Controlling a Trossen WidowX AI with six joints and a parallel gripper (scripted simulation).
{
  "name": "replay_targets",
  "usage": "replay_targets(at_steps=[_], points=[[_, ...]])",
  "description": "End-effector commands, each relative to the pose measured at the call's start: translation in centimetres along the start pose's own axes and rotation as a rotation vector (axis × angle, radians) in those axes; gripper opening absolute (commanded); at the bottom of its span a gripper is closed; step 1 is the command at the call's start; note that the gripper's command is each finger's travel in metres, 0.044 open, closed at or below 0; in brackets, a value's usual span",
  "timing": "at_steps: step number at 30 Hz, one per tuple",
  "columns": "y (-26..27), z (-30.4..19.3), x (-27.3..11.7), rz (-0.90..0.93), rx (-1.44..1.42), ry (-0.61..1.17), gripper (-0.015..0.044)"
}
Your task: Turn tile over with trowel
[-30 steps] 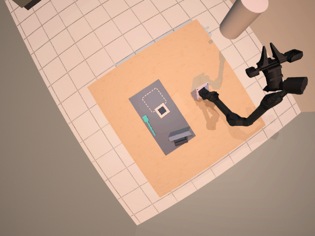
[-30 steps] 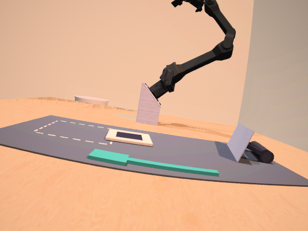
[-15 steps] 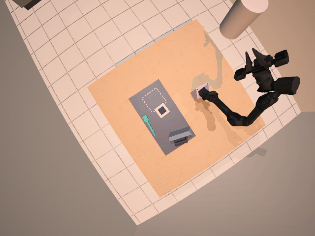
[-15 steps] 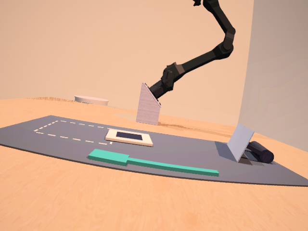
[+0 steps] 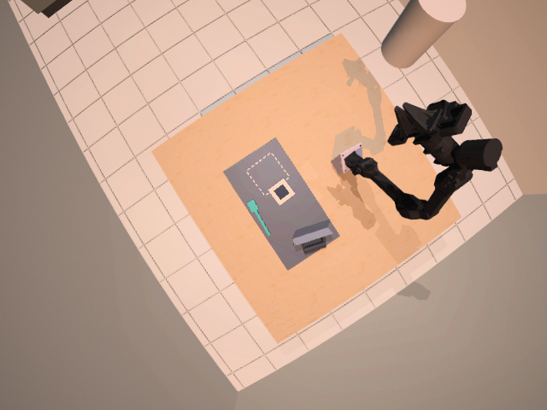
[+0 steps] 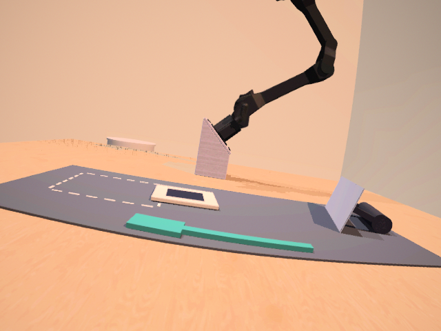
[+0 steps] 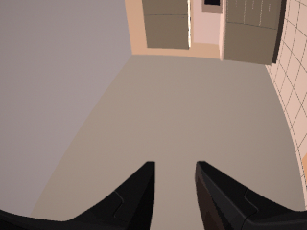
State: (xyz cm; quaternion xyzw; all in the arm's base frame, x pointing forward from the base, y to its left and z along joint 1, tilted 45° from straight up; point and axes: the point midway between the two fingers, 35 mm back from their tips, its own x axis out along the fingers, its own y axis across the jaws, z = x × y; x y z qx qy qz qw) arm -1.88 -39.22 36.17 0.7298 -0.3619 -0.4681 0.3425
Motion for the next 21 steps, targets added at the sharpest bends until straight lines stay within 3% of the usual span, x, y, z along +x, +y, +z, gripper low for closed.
replay_targets(at_steps=[1,21], points=[[-0.9,-2.1,0.9,-0.033,-0.122,0.059,0.0100],[-5.3,-11.6,3.2,-0.107,-0.679,0.335,0.0100]])
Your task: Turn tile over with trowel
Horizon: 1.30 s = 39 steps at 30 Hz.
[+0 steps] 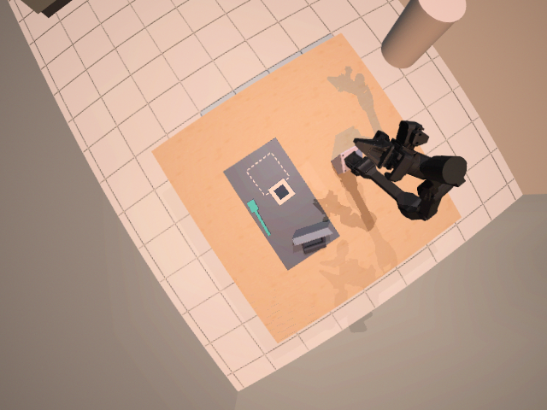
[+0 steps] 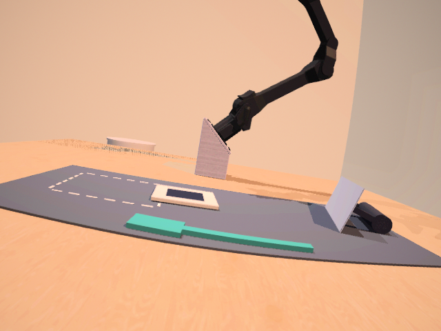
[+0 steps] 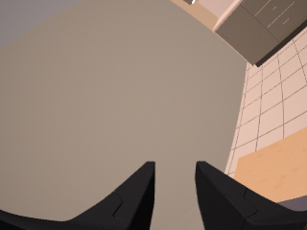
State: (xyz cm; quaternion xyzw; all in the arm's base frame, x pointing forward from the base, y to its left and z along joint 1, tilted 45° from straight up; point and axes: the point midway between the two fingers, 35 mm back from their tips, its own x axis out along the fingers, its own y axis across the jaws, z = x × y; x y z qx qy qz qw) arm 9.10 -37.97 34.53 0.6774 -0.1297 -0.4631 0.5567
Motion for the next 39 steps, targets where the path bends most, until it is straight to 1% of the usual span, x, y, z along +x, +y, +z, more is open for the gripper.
replay_targets(at_steps=[1,20,39], points=[[0.2,-2.3,1.0,-0.008,-0.134,0.066,0.0100],[0.5,-11.7,3.6,0.030,-0.664,0.309,0.0100],[-0.7,-21.7,3.8,0.183,-1.190,0.570,0.0100]])
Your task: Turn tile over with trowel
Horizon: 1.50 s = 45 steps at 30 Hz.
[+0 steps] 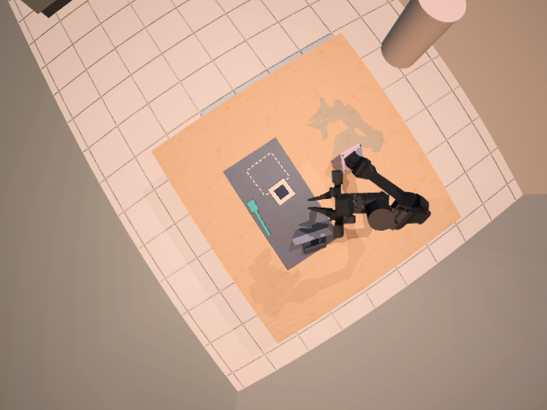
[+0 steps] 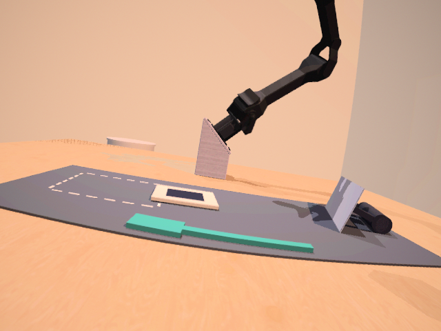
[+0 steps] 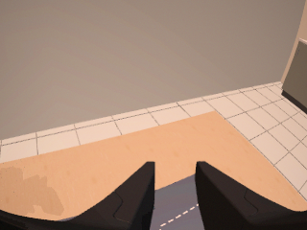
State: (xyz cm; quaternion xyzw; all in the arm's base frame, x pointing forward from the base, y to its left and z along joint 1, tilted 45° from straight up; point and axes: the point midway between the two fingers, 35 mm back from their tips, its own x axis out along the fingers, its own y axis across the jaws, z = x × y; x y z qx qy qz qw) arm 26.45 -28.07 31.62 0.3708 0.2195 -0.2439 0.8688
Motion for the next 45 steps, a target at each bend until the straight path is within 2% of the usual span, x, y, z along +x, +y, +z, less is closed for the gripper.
replay_targets(at_steps=[1,11,22,45], points=[[1.8,-1.5,1.1,0.045,-0.128,0.052,0.0100],[6.1,-4.4,2.5,0.151,-0.423,0.128,0.0100],[9.1,-6.6,3.3,0.236,-0.618,0.171,0.0100],[16.8,-15.0,4.3,0.579,-1.315,0.241,0.0100]])
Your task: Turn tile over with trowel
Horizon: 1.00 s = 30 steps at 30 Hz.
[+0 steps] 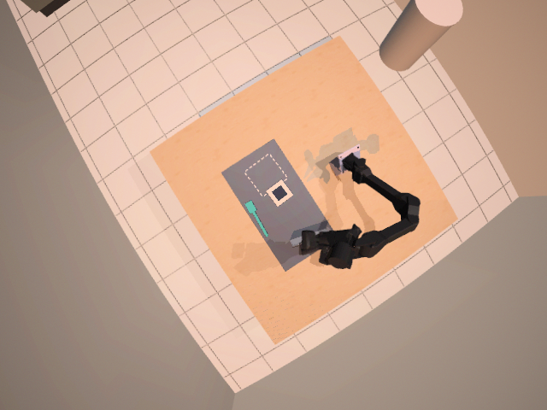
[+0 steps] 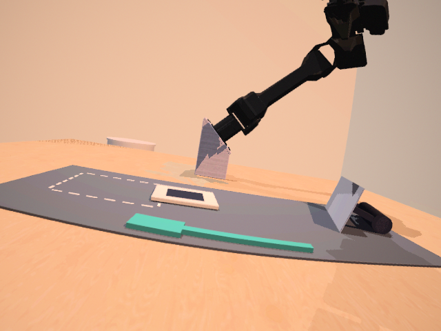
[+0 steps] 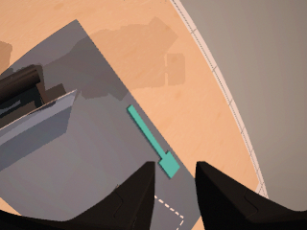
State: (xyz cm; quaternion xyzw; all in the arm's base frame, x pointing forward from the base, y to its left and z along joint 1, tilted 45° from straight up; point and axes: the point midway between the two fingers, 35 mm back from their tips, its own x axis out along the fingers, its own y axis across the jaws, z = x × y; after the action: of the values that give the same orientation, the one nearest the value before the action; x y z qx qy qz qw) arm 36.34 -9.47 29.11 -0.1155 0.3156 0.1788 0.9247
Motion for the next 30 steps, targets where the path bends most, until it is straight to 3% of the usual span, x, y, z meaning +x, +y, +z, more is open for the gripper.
replay_targets(at_steps=[1,30], points=[[1.9,0.6,1.1,0.064,-0.147,0.000,0.0100],[14.3,3.3,5.5,0.415,-1.057,-0.144,0.0100]])
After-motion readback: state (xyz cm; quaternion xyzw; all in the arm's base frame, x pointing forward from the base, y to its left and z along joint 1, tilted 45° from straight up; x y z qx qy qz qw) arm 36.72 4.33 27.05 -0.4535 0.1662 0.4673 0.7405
